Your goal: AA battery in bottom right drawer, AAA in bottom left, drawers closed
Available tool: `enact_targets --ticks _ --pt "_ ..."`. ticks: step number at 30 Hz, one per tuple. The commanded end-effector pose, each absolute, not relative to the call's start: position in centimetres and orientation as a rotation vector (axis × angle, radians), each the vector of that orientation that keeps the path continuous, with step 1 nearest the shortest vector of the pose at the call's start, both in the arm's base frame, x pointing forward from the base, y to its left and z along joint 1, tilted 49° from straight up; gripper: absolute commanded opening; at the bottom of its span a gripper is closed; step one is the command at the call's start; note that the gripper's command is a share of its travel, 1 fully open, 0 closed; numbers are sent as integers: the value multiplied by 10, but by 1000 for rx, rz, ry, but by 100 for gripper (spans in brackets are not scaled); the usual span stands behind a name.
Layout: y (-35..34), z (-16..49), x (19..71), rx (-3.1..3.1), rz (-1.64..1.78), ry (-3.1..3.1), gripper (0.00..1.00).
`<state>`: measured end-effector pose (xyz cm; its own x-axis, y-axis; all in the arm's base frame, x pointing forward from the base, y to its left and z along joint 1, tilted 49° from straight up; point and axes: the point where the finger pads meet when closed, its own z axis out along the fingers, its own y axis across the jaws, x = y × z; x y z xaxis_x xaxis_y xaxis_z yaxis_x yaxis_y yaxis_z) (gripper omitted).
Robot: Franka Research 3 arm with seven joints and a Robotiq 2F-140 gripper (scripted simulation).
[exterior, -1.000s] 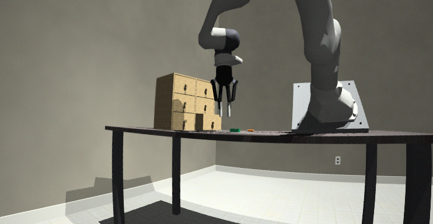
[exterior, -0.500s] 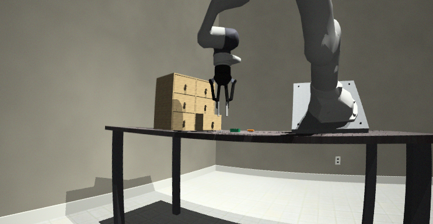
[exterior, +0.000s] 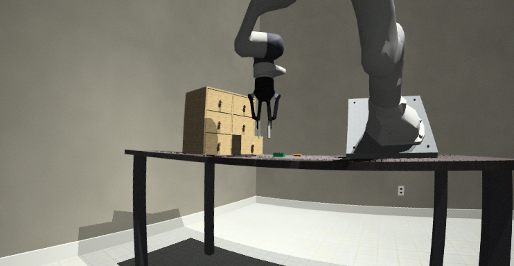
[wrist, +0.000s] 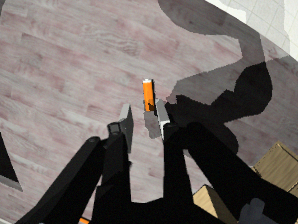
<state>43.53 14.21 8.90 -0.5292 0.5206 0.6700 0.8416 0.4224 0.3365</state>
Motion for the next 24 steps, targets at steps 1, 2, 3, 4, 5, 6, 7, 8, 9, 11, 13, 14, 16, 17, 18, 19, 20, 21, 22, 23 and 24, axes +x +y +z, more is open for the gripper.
enact_targets --ticks 1,2,3,4,5,6,7,8,9,11,13,14,16,17,18,19,20,21,22,23,24 --pt "143 91 437 -1189 -909 -2190 20" --pt "143 91 437 -1189 -909 -2190 20" --pt "143 91 437 -1189 -909 -2190 20" --pt "143 91 437 -1189 -909 -2190 20" --pt "143 91 437 -1189 -909 -2190 20" --pt "143 91 437 -1189 -909 -2190 20" --pt "143 91 437 -1189 -909 -2190 20" --pt "143 91 437 -1189 -909 -2190 20" --pt "143 91 437 -1189 -909 -2190 20" --pt "144 92 438 -1201 -908 -2182 20" --pt "144 92 438 -1201 -908 -2182 20" --pt "144 92 438 -1201 -908 -2182 20" --pt "144 92 438 -1201 -908 -2182 20" --pt "144 92 438 -1201 -908 -2182 20" --pt "144 92 439 -1208 -907 -2177 20" --pt "144 92 439 -1208 -907 -2177 20" --pt "144 92 439 -1208 -907 -2177 20" --pt "144 92 439 -1208 -907 -2177 20" --pt "144 92 439 -1208 -907 -2177 20" --pt "144 92 439 -1208 -907 -2177 20" --pt "145 93 439 -1212 -907 -2175 20"
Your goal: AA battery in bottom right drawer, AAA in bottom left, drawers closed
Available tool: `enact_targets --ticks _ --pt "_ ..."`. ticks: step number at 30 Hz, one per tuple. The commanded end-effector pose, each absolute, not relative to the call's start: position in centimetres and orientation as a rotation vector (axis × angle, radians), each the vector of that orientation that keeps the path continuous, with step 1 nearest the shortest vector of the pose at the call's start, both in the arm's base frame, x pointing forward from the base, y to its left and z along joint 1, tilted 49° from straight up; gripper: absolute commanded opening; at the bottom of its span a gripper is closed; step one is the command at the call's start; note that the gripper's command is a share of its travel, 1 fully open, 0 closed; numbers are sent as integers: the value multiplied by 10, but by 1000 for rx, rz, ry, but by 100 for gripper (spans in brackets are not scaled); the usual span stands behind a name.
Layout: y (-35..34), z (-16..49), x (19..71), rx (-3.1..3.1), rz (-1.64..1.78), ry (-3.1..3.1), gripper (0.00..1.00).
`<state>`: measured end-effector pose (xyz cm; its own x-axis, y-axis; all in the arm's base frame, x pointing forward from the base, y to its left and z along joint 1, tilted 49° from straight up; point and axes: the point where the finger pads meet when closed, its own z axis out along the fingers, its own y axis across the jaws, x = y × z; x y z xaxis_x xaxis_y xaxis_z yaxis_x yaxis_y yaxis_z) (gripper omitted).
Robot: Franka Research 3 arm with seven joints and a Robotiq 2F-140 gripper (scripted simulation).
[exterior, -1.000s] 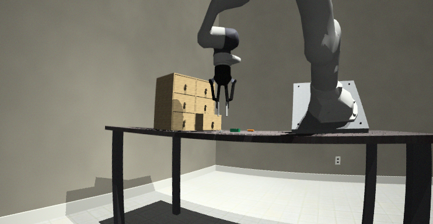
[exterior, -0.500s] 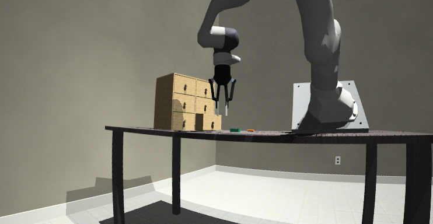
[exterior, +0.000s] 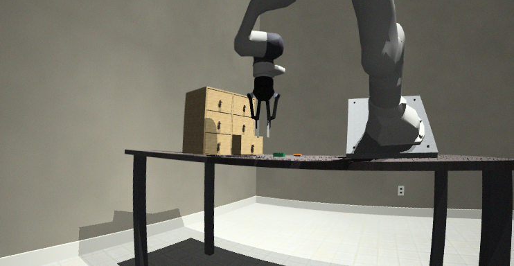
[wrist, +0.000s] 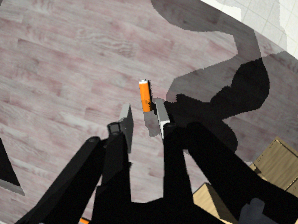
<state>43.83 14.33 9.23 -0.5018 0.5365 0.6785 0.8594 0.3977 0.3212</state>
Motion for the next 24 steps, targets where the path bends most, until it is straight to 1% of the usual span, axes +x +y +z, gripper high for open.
enact_targets --ticks 1,4,5,24 --pt "145 93 439 -1212 -907 -2175 20" --pt "145 93 439 -1213 -907 -2173 20" --pt "145 93 439 -1213 -907 -2173 17" --pt "145 93 439 -1213 -907 -2173 17"
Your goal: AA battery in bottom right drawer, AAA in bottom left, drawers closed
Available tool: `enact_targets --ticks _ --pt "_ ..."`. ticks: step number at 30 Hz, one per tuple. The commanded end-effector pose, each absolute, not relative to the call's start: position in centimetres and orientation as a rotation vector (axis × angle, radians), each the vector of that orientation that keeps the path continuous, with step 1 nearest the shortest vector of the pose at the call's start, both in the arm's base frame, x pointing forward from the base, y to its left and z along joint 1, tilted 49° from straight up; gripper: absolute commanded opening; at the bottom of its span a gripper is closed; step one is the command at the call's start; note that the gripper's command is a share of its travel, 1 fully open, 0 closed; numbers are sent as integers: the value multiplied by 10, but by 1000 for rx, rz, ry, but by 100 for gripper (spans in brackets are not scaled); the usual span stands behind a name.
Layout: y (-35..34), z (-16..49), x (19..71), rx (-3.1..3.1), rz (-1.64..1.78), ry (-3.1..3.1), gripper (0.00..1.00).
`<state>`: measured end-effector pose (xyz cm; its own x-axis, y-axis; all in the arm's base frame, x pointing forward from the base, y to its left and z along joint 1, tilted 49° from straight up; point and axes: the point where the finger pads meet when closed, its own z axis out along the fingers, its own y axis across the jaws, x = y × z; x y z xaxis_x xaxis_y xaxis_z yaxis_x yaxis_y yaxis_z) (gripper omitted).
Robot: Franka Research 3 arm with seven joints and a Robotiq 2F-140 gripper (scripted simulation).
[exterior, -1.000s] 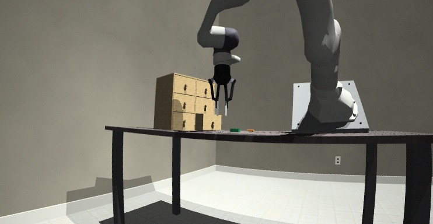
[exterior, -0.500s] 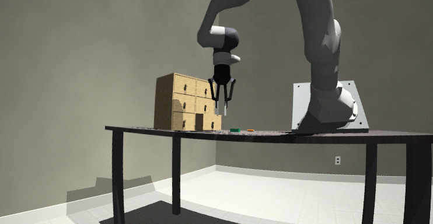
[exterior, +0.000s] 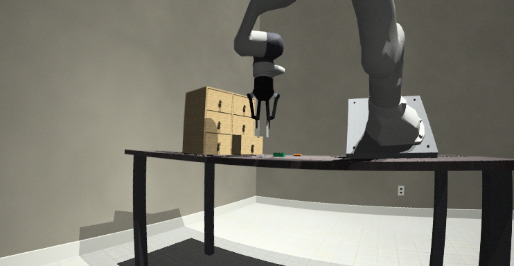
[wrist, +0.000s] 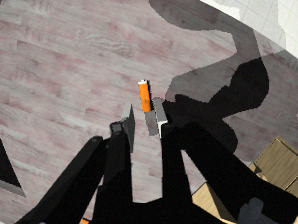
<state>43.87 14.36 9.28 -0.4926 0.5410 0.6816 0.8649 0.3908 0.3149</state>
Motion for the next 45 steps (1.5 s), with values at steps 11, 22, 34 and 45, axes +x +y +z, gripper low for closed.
enact_targets --ticks 11,22,34,45 --pt "148 90 439 -1208 -910 -2172 17" --pt "165 76 437 -1207 -911 -2172 17" --pt "184 59 435 -1207 -911 -2172 17" --pt "185 58 435 -1207 -911 -2172 17"
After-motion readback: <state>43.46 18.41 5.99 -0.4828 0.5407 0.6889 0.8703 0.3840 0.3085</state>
